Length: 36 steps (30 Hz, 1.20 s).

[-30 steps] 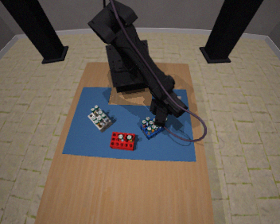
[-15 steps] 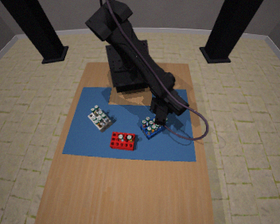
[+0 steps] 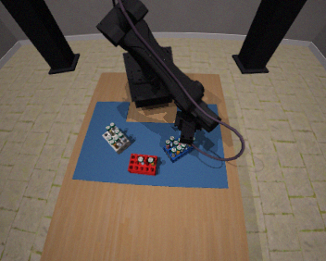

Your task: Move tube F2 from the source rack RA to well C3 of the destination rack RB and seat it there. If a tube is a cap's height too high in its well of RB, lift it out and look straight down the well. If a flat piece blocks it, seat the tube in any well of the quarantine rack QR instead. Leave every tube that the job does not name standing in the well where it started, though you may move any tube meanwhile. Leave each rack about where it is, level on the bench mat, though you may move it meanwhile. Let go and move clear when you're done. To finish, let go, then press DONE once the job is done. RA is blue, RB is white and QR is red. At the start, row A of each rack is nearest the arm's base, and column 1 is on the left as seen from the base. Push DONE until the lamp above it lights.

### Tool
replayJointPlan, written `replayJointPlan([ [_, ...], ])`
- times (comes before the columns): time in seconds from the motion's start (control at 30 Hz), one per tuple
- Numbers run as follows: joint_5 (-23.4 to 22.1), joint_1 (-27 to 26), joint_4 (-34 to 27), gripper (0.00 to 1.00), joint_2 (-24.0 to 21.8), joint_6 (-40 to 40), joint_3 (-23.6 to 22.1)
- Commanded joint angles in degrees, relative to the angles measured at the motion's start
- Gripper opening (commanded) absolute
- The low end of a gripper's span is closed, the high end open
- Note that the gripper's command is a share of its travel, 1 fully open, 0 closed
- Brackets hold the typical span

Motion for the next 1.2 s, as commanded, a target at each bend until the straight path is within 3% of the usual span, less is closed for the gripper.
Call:
replayJointPlan([
  [0.0, 1.26, 1.19, -2.36, 0.0, -1.84, 0.89, 2.03],
  [0.7, 2.93, 3.92, -8.11, 0.0, -4.2, 3.27, 4.38],
  [0.8, 3.17, 4.22, -8.22, 0.0, -4.96, 3.51, 1.1],
  [1.17, 3.7, 5.12, -8.64, 0.0, -8.03, 4.35, -1.97],
])
